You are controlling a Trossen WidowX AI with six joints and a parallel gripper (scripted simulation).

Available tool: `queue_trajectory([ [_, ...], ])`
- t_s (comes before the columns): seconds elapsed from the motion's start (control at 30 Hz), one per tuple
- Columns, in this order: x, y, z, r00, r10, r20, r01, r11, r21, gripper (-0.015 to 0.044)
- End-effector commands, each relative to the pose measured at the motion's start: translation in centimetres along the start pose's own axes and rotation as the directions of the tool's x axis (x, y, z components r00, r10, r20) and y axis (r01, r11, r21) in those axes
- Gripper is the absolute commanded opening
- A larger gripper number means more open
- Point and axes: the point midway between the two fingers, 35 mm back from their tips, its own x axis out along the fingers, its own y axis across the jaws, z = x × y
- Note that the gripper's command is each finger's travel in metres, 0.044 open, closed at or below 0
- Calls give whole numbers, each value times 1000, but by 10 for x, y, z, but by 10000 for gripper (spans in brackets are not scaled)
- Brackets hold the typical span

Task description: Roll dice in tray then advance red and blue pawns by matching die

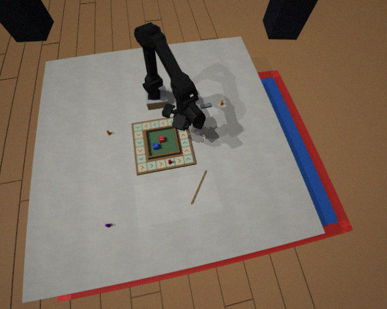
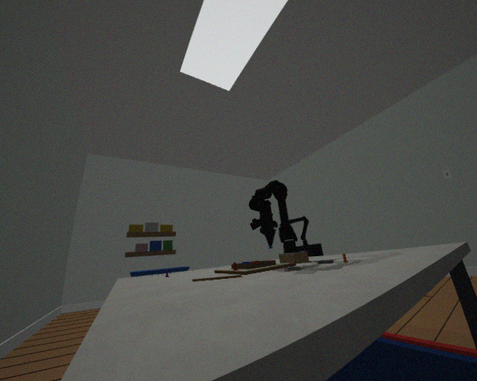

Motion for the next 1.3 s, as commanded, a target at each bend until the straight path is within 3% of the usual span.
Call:
queue_trajectory([
  [0.0,7,-7,-9,1000,-2,-2,2,1000,2,0],
  [0.7,61,-28,-32,1000,-3,-4,3,1000,2,0],
  [1.27,79,-28,-33,1000,-3,-4,3,1000,2,0],
])
